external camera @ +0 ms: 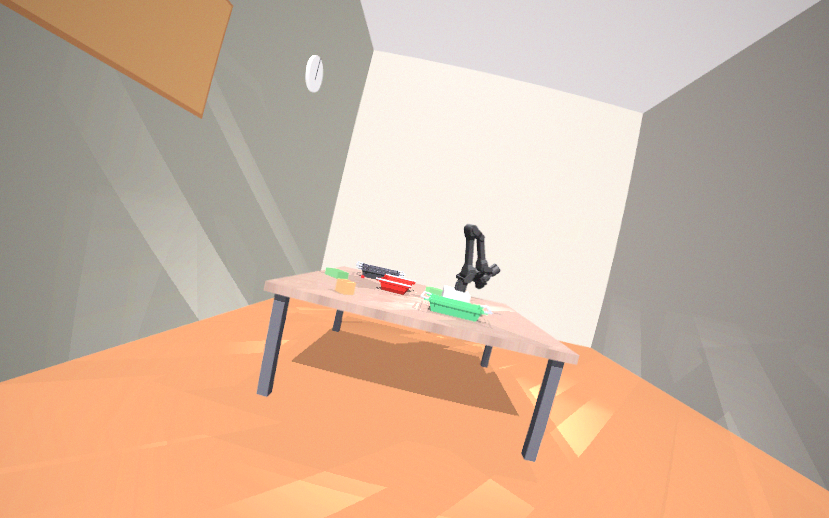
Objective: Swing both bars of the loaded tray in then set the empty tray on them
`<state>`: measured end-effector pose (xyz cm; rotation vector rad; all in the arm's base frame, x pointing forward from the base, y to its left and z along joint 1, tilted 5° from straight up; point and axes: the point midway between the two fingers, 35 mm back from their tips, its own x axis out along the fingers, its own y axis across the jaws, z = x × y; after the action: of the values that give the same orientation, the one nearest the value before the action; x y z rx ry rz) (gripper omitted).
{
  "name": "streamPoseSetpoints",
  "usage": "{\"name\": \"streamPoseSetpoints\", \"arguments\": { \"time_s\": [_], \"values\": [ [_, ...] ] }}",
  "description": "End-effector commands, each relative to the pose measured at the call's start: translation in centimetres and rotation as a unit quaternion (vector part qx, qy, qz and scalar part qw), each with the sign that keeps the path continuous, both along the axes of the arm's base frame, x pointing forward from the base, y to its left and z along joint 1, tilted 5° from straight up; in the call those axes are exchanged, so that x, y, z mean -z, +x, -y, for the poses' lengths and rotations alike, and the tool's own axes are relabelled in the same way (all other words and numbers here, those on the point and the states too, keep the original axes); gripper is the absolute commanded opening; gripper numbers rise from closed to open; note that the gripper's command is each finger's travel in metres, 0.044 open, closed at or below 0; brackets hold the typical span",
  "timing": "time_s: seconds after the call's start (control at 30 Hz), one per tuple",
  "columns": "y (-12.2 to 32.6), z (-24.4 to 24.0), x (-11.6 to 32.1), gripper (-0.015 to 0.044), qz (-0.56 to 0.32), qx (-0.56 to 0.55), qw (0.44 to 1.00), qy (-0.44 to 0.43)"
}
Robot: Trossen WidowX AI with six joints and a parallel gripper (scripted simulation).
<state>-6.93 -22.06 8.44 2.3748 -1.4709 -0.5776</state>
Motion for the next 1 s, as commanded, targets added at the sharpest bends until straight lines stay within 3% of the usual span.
{"name": "streamPoseSetpoints", "arguments": {
  "time_s": [0.0,0.13,0.2,0.5,0.7,0.97],
  "values": [
    [0.6,-0.1,-2.6,0.0089,-0.003,0.001,1.000,-0.001],
    [1.7,-0.6,-4.9,0.0089,-0.002,0.001,1.000,-0.002],
    [1.1,0.2,-3.0,0.0089,-0.014,-0.012,1.000,0.001],
    [6.4,5.8,-2.5,0.0089,-0.215,-0.209,0.954,0.003],
    [12.1,8.5,-1.7,0.0089,-0.348,-0.365,0.863,-0.030],
    [21.6,9.2,-0.4,0.0089,-0.481,-0.550,0.672,-0.121]
  ]
}}
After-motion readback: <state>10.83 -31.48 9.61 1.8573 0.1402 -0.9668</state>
